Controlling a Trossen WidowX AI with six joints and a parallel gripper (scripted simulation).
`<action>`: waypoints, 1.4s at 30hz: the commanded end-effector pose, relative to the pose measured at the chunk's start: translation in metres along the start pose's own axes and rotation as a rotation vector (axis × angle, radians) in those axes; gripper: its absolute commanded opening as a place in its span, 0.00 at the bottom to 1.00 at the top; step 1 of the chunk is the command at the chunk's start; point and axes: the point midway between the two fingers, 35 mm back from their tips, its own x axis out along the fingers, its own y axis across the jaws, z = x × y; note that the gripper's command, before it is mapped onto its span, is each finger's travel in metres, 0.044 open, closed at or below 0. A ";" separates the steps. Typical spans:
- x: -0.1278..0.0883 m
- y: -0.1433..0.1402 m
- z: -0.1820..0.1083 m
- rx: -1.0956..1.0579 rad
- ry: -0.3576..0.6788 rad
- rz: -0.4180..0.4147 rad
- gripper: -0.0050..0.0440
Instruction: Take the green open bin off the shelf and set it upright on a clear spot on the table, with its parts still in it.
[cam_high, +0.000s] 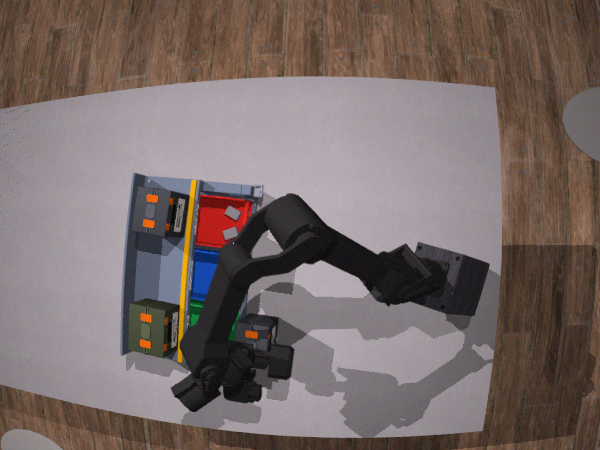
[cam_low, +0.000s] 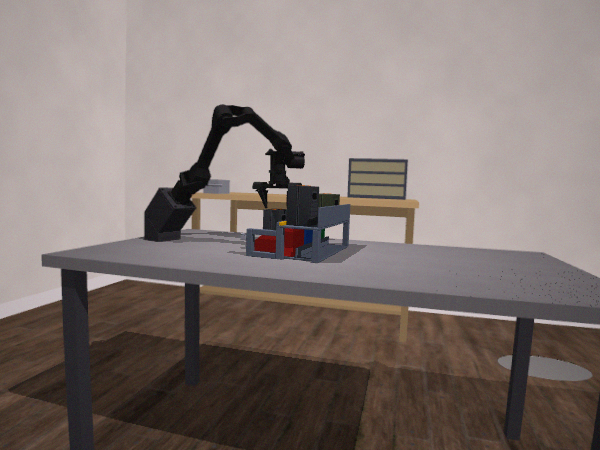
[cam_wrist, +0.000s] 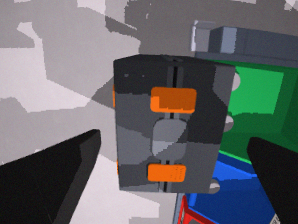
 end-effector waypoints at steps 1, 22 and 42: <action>0.000 -0.001 -0.001 0.002 -0.005 -0.003 1.00; 0.008 -0.002 -0.001 0.002 -0.005 -0.004 1.00; 0.016 -0.003 -0.001 0.002 -0.005 -0.004 1.00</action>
